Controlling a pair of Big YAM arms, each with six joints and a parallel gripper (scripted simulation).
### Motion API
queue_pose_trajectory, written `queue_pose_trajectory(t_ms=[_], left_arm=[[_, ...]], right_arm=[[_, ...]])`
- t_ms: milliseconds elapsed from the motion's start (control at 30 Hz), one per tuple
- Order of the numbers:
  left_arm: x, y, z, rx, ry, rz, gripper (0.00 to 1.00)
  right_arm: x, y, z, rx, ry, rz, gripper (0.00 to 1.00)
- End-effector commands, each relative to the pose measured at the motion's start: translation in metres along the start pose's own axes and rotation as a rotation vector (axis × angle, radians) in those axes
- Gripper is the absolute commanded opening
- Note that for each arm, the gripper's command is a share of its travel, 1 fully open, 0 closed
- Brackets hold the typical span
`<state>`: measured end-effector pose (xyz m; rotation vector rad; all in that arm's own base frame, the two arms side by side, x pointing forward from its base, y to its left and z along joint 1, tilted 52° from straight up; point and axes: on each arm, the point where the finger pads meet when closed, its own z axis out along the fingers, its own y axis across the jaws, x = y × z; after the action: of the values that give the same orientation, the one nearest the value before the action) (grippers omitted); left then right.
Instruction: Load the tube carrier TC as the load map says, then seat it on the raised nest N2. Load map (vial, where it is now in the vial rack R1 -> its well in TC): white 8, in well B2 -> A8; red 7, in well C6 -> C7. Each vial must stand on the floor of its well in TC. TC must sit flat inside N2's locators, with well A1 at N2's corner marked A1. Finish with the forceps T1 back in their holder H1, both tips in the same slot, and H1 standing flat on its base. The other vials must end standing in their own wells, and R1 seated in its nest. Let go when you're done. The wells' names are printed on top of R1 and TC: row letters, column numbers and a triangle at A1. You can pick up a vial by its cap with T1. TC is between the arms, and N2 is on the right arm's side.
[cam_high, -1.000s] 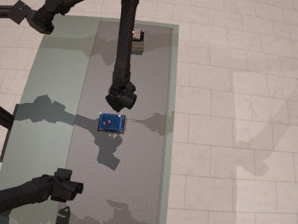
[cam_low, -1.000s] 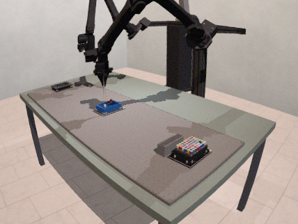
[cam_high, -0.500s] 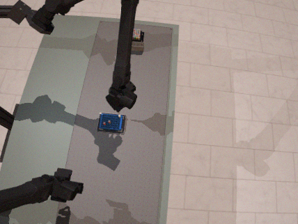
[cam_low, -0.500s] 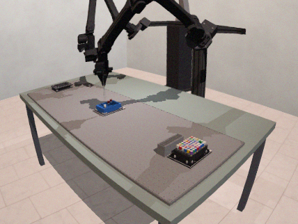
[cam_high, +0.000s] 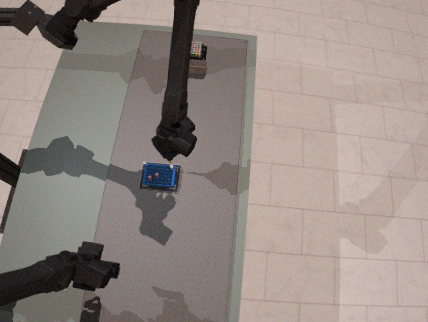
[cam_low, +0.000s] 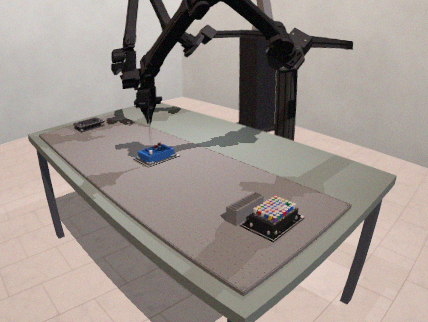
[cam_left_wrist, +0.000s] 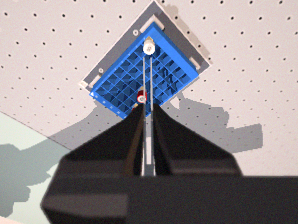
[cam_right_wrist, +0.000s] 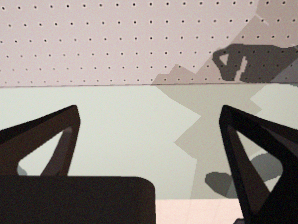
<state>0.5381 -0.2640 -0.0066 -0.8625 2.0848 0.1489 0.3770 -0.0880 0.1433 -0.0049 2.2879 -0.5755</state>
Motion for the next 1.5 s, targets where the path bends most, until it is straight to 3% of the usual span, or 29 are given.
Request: queue_pose_trajectory(t_ms=[0,1467], left_arm=[[0.004,-0.007,-0.006,0.008,0.000,0.004,0.07],[0.001,0.008,0.017,-0.017,0.000,0.005,0.07]], right_arm=[[-0.005,-0.001,-0.002,-0.001,-0.005,-0.014,1.00],[-0.005,-0.001,-0.002,-0.001,-0.005,-0.014,1.00]])
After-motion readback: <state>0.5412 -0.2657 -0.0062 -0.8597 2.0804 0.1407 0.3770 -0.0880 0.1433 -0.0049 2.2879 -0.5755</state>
